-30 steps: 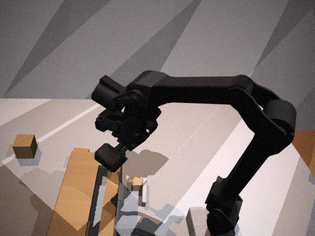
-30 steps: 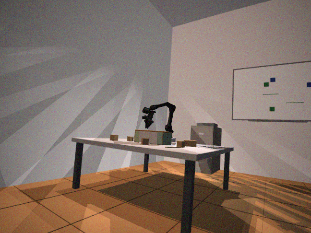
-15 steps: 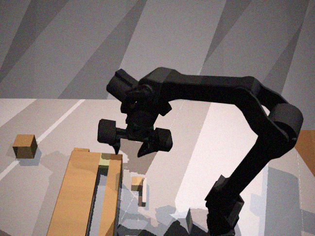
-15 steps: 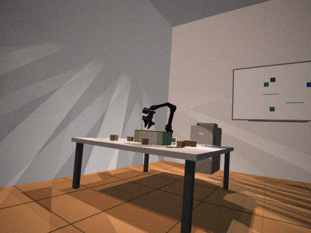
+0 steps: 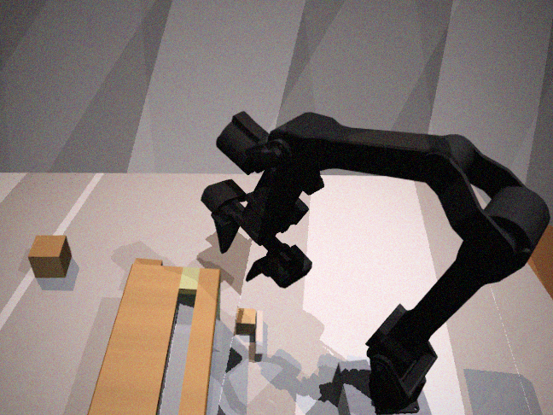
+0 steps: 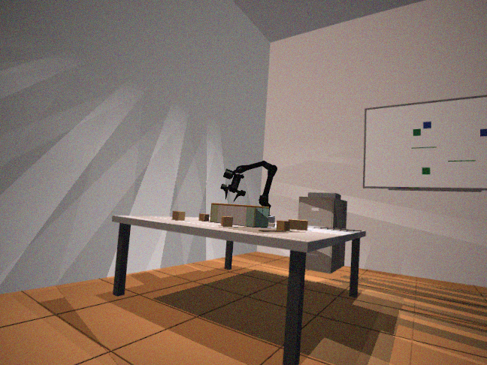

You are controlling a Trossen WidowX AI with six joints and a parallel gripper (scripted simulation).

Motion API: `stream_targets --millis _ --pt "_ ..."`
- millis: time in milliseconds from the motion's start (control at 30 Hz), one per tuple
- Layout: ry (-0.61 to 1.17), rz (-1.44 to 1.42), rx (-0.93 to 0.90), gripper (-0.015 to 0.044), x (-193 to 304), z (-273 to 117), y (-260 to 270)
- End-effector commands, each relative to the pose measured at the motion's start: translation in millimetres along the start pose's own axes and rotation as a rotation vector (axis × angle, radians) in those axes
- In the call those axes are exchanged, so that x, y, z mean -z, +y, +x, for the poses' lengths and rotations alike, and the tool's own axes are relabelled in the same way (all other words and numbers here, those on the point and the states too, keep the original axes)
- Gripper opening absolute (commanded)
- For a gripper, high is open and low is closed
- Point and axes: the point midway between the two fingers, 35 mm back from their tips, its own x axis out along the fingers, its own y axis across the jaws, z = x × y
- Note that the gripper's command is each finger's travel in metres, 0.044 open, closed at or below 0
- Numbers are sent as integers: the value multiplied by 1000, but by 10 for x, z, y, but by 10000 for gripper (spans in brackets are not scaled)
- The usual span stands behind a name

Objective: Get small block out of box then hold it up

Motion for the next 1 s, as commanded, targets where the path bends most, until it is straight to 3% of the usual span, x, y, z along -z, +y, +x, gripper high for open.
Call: stream_targets --millis 0,600,800,967 --pt "110 811 -8 285 -77 -87 -57" --pt "110 811 -8 285 -81 -60 -58" --pt "110 811 -8 285 -202 731 -235" --pt "110 811 -8 285 -214 821 -278"
